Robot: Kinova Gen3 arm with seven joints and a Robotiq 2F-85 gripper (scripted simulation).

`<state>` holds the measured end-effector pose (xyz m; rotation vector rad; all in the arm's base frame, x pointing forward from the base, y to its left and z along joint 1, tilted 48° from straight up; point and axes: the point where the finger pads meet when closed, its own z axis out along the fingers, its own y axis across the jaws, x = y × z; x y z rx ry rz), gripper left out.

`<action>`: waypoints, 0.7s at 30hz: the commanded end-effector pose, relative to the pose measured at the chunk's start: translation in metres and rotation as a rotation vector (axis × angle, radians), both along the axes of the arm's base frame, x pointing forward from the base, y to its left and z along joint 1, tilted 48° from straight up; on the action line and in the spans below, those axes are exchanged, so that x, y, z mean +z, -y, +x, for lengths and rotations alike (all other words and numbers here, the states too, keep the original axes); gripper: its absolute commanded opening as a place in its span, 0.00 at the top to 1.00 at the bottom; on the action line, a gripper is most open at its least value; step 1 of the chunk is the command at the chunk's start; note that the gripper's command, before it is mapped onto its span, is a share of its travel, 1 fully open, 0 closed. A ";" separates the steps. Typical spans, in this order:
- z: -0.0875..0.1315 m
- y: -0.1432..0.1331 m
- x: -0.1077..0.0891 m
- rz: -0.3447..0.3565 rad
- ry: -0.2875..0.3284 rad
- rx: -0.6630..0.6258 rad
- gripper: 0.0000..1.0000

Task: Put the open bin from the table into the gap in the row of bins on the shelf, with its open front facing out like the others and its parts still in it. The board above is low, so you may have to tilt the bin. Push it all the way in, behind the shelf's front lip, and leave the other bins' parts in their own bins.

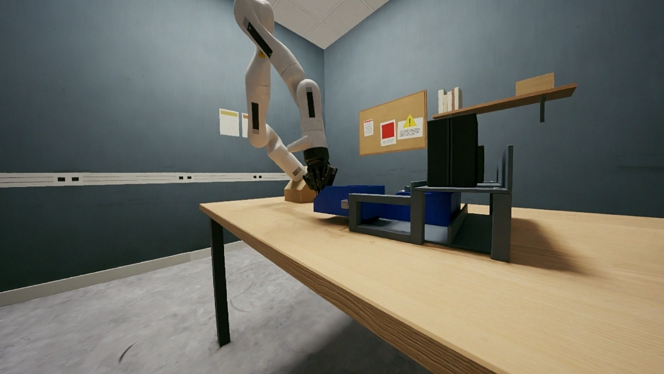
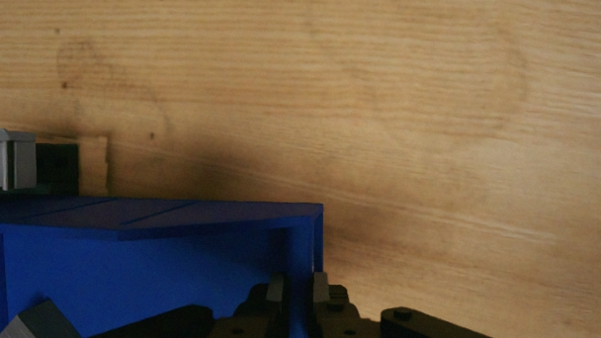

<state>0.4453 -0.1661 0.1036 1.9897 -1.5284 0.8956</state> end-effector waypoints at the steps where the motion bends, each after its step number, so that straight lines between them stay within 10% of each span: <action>1: 0.002 -0.002 0.001 0.003 0.003 0.004 0.90; 21: 0.003 -0.010 0.006 0.003 0.003 0.004 0.90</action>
